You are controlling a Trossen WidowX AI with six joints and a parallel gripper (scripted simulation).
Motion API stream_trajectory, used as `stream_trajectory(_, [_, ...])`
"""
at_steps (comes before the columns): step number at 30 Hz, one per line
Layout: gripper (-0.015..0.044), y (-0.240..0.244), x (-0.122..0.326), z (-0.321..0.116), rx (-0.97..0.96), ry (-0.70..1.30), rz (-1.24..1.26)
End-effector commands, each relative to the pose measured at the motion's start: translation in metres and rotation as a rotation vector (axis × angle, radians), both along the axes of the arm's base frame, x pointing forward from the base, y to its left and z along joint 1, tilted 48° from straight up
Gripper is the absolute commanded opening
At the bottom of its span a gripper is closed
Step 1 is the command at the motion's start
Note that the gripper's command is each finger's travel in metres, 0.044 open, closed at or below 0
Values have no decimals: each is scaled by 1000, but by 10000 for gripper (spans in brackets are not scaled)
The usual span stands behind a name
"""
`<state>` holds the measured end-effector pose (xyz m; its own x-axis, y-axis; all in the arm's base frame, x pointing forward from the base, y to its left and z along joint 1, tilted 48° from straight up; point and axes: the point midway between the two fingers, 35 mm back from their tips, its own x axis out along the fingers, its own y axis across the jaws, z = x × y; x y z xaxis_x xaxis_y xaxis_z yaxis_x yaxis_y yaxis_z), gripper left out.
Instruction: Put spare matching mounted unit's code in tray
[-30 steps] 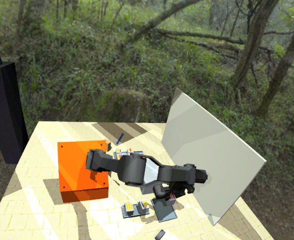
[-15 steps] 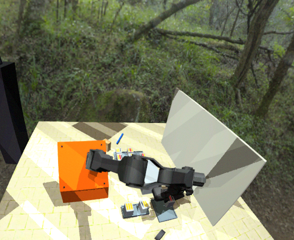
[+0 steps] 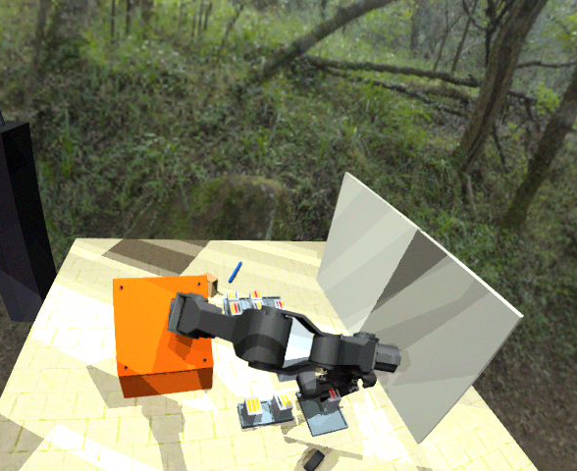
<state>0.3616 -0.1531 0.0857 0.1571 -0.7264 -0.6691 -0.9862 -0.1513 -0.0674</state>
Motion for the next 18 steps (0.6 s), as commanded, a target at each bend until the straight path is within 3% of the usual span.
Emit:
stream_trajectory(1, [0,-3,0,-5,4,6,6])
stream_trajectory(18, [0,-16,-1,-16,-2,6,6])
